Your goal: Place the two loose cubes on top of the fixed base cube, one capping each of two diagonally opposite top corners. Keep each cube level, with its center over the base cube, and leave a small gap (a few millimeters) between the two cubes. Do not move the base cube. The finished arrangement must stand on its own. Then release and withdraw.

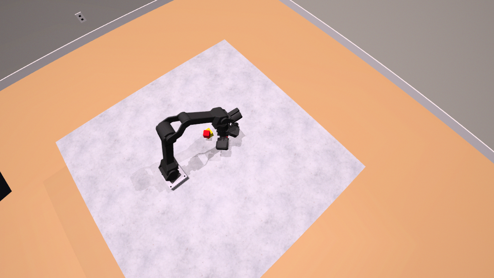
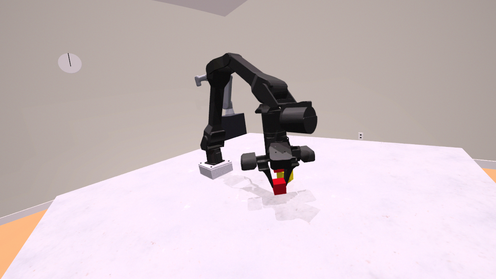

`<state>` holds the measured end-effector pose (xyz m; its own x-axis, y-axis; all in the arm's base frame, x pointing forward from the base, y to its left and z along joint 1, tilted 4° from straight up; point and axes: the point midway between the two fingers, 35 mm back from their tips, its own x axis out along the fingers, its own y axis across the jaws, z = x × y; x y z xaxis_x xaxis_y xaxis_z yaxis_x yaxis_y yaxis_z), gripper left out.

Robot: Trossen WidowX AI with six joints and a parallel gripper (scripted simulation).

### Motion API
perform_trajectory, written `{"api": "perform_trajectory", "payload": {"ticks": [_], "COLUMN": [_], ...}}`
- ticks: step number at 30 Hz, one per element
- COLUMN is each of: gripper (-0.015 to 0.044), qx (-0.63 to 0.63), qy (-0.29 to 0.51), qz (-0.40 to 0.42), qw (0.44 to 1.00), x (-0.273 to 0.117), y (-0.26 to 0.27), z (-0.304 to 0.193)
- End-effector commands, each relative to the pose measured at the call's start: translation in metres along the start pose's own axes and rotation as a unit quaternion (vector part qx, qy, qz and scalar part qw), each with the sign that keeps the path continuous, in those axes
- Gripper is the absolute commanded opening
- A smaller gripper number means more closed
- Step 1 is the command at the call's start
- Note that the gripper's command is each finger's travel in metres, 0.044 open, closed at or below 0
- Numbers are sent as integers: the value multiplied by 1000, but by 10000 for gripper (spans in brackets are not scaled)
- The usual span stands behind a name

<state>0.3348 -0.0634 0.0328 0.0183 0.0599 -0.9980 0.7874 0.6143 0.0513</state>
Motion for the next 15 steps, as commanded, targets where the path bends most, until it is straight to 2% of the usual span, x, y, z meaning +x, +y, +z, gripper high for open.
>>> {"api": "perform_trajectory", "payload": {"ticks": [1,15], "gripper": [105,105], "qx": [-1,-1], "qy": [-3,-4], "qz": [4,4], "qw": [1000,1000], "x": [-13,-58], "y": [2,1], "z": [2,1]}}
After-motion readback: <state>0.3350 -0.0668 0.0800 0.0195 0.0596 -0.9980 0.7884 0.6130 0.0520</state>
